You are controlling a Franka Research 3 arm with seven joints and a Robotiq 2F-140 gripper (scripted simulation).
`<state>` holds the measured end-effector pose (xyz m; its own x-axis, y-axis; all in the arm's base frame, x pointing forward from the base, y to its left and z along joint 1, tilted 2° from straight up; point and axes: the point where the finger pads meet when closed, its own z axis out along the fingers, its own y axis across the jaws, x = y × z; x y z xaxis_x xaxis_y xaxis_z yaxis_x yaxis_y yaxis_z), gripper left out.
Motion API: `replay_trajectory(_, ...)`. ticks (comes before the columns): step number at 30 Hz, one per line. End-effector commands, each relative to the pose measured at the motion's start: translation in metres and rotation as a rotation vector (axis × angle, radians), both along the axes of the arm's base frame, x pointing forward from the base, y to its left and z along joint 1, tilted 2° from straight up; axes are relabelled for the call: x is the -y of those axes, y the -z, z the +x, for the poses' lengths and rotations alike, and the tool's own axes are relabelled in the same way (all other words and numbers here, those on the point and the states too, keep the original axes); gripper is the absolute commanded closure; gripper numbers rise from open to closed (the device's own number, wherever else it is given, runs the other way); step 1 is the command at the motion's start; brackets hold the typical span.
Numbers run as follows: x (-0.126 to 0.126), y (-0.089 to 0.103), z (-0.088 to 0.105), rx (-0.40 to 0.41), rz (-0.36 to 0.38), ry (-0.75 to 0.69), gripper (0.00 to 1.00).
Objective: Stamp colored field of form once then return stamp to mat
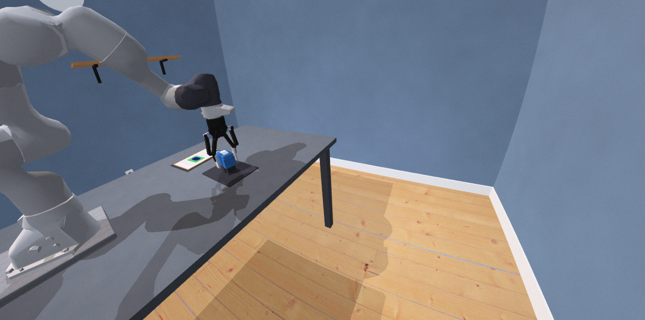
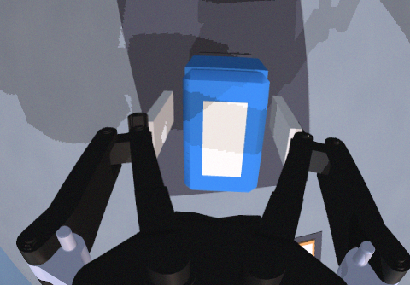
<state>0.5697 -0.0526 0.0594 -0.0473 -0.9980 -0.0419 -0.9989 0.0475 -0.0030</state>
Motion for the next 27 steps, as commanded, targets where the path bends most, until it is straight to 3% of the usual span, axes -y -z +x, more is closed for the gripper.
replay_trajectory(1,0.000,0.000,0.002,0.003,0.001,0.005,0.45)
replay_trajectory(19,0.000,-0.001,0.002,0.003,0.001,0.005,0.45)
replay_trajectory(22,0.001,-0.021,0.001,0.003,0.001,0.005,0.45)
replay_trajectory(24,0.001,-0.021,0.001,0.003,0.001,0.005,0.45)
replay_trajectory(27,0.003,-0.064,0.001,0.003,0.001,0.005,0.45)
